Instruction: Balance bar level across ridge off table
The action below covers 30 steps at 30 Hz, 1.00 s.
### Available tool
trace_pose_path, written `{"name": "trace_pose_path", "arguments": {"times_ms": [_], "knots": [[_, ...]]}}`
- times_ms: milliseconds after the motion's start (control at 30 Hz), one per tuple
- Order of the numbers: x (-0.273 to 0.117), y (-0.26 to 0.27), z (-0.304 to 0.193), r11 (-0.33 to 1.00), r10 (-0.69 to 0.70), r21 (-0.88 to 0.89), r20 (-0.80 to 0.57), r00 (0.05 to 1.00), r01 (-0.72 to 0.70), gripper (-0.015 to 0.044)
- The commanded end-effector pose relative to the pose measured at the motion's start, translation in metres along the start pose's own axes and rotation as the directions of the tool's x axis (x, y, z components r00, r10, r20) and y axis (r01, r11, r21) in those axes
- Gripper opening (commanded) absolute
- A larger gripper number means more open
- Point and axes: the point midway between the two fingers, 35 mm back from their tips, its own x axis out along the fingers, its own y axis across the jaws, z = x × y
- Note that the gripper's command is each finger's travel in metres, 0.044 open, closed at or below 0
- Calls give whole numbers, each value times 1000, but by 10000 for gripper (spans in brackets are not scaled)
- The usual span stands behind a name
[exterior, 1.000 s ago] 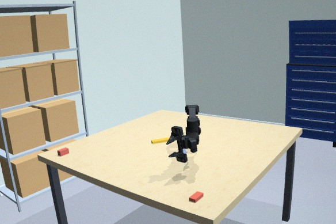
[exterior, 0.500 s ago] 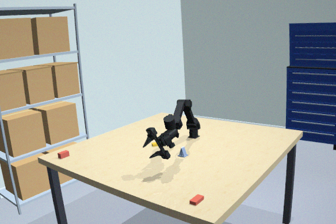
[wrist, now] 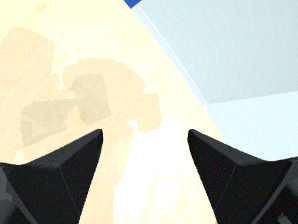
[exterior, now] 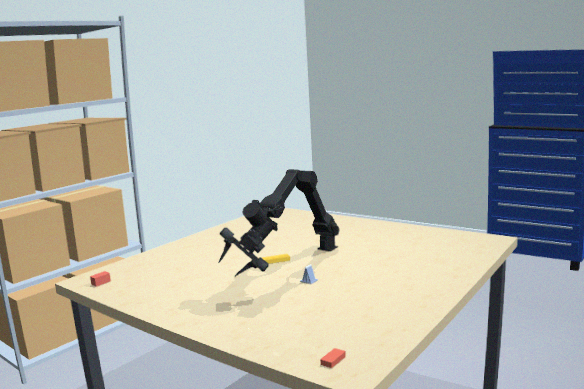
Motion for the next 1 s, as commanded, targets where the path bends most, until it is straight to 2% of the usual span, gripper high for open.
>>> {"name": "trace_pose_path", "arguments": {"times_ms": [0,267,500,733,967], "knots": [[-6,-9,-35,994,58,95,-65,996,-52,315],[-26,-18,-108,938,192,324,-200,961,-120,315],[-54,-17,-169,838,319,531,-298,900,-121,315],[-91,-8,-223,693,450,718,-366,815,-59,315],[-134,8,-268,512,580,857,-398,711,62,315]]}}
